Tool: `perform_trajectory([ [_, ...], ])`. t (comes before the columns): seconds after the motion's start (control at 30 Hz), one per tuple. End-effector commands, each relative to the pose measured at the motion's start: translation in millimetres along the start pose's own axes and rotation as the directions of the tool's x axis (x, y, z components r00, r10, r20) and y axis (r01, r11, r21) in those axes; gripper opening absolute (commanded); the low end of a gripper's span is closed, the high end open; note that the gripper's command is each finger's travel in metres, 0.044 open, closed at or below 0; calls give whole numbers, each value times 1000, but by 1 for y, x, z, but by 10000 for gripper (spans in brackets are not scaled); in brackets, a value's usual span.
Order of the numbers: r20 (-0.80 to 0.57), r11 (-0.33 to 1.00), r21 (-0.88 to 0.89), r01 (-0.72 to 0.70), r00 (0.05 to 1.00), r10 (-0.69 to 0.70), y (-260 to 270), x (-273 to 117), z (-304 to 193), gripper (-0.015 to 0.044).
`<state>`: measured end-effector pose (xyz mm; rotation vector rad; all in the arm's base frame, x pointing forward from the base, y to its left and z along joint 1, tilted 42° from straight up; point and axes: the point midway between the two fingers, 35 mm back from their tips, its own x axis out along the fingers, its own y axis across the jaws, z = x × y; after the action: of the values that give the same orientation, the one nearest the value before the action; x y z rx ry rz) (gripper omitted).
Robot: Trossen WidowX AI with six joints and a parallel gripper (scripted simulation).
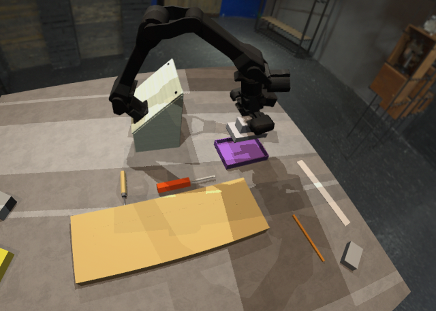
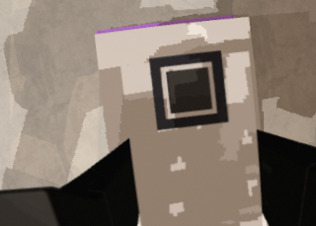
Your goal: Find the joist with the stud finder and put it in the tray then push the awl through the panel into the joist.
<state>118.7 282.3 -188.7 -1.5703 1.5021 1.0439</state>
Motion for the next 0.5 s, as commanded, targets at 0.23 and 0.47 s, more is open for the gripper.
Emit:
perform_trajectory([
  [0.23, 11, 1000, -1, -1, 1000, 1, -3, 23, -2, 0],
  [0.47, 11, 1000, -1, 0, 1000, 0, -3, 43, -7, 0],
])
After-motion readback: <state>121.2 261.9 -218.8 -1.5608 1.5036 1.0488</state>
